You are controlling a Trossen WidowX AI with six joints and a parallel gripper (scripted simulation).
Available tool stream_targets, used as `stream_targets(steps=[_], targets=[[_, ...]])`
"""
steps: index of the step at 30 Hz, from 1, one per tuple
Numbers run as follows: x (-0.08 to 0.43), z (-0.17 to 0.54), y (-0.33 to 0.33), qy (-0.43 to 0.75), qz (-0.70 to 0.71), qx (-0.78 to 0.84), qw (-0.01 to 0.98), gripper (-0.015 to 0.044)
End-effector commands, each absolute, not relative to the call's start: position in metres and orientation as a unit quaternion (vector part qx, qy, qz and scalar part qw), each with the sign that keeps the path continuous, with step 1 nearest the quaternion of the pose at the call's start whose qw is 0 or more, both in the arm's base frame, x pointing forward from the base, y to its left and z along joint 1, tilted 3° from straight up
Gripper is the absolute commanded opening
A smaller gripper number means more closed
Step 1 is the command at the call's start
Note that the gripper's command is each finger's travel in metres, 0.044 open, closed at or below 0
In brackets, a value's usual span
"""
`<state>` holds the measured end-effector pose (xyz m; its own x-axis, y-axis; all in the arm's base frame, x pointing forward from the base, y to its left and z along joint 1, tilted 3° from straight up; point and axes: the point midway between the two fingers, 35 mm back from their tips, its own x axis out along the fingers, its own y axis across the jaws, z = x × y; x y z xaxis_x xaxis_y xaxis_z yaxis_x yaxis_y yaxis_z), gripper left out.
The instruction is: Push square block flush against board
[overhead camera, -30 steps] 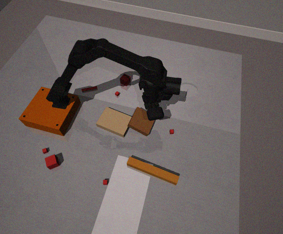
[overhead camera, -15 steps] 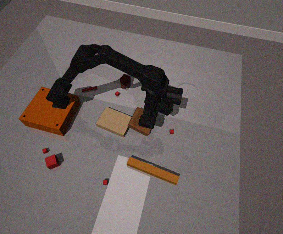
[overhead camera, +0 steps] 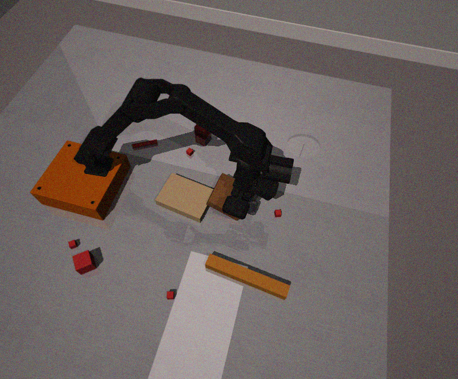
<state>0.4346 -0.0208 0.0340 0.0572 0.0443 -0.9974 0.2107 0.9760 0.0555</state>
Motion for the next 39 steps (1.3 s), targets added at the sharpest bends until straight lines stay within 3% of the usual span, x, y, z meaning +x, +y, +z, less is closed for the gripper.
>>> stream_targets(steps=[1,35,39], targets=[[0.434,0.026,-0.020,0.686,-0.060,0.096,0.719,0.0000],[0.477,0.029,-0.030,0.684,-0.061,0.095,0.720,0.0000],[0.472,0.062,-0.031,0.684,-0.061,0.096,0.721,0.0000]])
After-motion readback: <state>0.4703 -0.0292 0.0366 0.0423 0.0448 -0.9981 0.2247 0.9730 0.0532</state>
